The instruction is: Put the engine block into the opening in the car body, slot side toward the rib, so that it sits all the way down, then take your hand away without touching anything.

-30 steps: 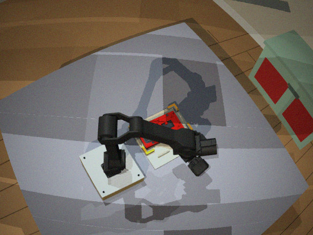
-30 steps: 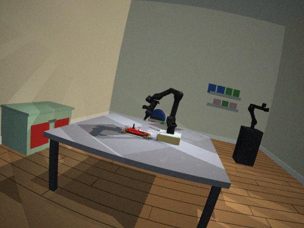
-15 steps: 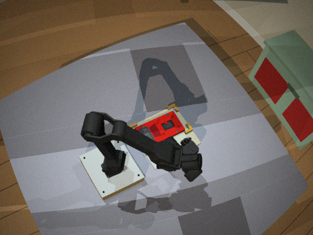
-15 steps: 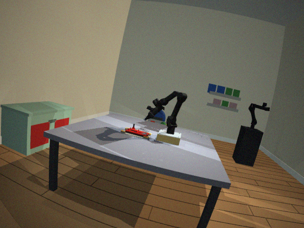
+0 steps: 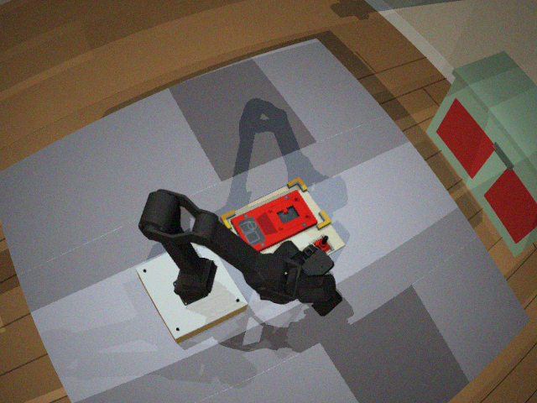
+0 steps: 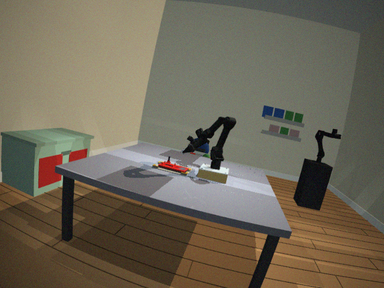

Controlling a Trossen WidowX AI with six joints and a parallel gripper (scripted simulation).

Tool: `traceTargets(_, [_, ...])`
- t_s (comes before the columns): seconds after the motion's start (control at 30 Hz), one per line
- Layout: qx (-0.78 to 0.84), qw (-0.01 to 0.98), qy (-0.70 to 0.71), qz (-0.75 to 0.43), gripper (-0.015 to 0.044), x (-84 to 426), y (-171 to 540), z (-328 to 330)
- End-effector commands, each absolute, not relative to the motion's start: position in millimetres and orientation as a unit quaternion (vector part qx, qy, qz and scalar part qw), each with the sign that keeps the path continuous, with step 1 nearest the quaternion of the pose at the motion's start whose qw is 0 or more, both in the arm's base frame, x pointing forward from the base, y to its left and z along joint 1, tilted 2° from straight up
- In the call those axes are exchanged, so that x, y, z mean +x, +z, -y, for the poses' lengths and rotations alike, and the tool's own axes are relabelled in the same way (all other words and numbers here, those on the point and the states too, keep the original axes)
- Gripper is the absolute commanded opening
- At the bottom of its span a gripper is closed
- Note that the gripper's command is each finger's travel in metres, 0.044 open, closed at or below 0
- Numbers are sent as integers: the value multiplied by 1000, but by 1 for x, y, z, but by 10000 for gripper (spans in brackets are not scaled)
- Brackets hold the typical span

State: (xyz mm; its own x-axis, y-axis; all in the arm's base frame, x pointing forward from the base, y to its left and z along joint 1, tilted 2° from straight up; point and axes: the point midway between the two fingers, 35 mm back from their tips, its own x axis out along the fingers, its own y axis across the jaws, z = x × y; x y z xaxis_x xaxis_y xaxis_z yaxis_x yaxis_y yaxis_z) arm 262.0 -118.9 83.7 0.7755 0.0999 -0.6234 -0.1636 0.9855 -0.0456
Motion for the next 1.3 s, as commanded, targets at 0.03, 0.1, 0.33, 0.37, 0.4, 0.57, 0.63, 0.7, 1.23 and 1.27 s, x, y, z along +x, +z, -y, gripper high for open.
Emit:
traceTargets(0.03, [-48,944,74,-319,0,262,72,118])
traceTargets(0.1, [-48,944,74,-319,0,263,69,118])
traceTargets(0.33, [-48,944,74,-319,0,263,56,119])
traceTargets(0.37, [-48,944,74,-319,0,263,54,119])
traceTargets(0.4, [-48,944,74,-319,0,263,51,119])
traceTargets(0.57, [-48,944,74,-319,0,264,43,119])
traceTargets(0.63, [-48,944,74,-319,0,264,39,119])
traceTargets(0.7, [-48,944,74,-319,0,264,36,119])
traceTargets(1.23, [-48,944,74,-319,0,265,6,120])
traceTargets(1.27, [-48,944,74,-319,0,265,4,120])
